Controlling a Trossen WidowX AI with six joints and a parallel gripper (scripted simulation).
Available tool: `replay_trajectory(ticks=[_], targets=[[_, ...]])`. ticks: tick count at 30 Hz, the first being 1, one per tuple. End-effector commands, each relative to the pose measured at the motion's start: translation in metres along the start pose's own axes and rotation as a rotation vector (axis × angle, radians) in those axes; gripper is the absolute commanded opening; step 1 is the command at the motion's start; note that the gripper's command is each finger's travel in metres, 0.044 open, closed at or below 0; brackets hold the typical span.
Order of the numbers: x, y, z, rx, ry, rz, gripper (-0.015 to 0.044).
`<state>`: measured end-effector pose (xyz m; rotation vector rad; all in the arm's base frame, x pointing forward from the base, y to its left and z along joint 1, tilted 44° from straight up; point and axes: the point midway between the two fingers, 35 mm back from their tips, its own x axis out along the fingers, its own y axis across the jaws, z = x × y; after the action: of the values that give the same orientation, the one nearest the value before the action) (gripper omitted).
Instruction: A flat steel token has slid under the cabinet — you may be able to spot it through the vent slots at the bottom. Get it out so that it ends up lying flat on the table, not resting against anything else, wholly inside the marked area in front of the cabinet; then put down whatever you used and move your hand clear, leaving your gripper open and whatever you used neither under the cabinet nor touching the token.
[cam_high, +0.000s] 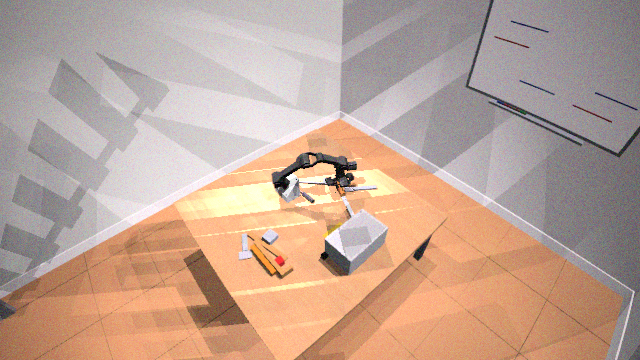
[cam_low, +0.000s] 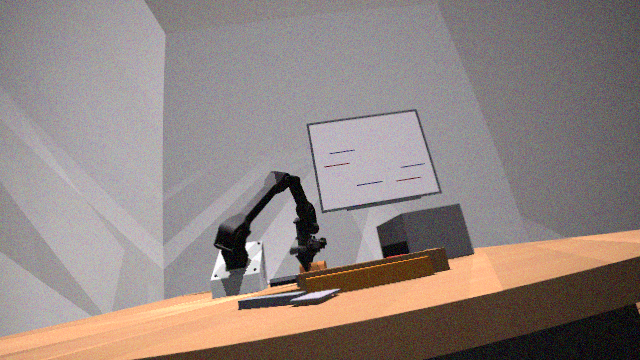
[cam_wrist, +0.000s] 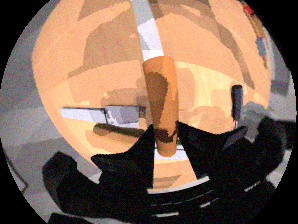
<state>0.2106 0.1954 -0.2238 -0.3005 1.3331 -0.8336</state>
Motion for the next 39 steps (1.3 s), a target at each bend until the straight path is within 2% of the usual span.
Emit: replay_trajectory(ticks=[1,39], targets=[[-0.003,0.002,0.002,0.033,-0.009,0.010,0.0000],[0.002,-0.004,0.041,0.091,-0.011,0.008,0.0000]])
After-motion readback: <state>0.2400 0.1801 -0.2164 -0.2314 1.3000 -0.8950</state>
